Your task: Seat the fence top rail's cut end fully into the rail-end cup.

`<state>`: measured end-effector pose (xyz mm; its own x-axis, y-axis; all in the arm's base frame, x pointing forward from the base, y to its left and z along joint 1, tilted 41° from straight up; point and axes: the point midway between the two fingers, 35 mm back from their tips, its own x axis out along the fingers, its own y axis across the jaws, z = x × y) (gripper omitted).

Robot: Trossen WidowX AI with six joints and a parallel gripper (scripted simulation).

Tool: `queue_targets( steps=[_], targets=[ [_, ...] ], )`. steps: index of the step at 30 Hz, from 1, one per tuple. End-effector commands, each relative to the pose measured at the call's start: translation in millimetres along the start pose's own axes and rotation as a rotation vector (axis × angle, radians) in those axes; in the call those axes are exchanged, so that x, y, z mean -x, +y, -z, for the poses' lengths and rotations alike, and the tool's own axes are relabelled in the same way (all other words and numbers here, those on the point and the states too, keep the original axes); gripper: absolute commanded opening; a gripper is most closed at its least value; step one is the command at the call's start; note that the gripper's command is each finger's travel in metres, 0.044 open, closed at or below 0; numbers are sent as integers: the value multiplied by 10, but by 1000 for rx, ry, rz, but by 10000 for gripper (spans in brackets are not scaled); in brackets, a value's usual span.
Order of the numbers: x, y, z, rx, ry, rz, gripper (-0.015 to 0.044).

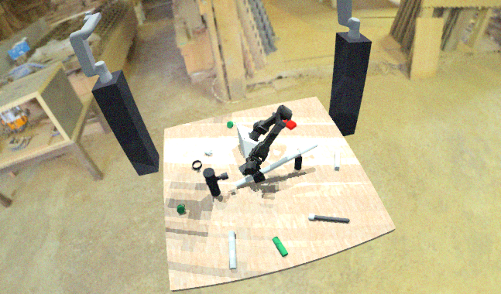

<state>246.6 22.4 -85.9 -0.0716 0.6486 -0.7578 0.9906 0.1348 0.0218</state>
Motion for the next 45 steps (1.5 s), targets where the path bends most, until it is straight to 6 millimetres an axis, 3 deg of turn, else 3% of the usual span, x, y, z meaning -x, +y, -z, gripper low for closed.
queue_targets(
  steps=[1, 5, 9, 16, 32, 45],
  targets=[
    [-6, -3, 7, -6, 5, -2, 131],
    [-6, -3, 7, -6, 5, -2, 105],
    [33, 5, 1, -6, 5, -2, 0],
    [135, 21, -16, -3, -28, -1, 0],
    [790, 24, -81, 4, -261, 4, 0],
    [734, -2, -53, -4, -240, 12, 0]
  ],
)
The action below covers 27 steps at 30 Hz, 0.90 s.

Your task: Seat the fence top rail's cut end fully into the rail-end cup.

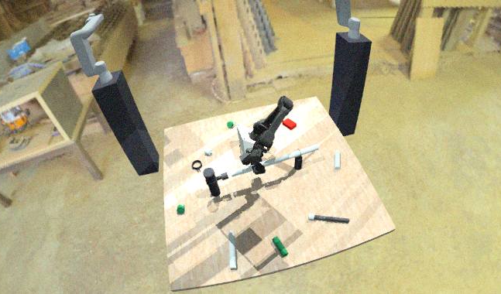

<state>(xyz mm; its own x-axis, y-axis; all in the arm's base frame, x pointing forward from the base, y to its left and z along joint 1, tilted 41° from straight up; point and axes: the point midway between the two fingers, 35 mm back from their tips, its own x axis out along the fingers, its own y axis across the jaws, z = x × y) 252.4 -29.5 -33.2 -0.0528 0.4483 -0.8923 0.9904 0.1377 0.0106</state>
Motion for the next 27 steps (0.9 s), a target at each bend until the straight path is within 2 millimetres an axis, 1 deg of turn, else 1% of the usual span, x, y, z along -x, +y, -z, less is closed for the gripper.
queue_targets(
  steps=[1, 12, 27],
  targets=[
    [-7, -1, 1, 0, 2, 1, 0],
    [21, 16, -19, 0, 2, 1, 0],
    [78, 82, -97, 0, 1, 1, 0]
  ],
)
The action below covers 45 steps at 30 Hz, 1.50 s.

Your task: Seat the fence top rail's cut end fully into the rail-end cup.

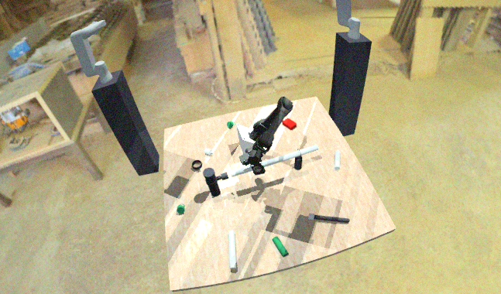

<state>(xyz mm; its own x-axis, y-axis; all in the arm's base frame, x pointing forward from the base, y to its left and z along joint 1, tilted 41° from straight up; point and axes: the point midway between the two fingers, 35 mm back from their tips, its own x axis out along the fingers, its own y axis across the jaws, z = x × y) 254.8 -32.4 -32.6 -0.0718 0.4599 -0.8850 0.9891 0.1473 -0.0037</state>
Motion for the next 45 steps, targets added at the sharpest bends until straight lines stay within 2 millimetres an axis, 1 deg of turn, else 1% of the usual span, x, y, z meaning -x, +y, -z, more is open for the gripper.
queue_targets(
  steps=[1, 9, 26, 30, 39, 45],
  targets=[
    [64, 64, -75, -2, -15, -17, 0],
    [79, 54, -84, -2, -15, -16, 0],
    [20, -15, -42, -2, -14, -16, 0],
    [11, -10, -75, -2, -13, -16, 0],
    [-25, 6, -215, -2, -7, -15, 0],
    [-28, 7, -226, -2, -6, -15, 0]
  ],
)
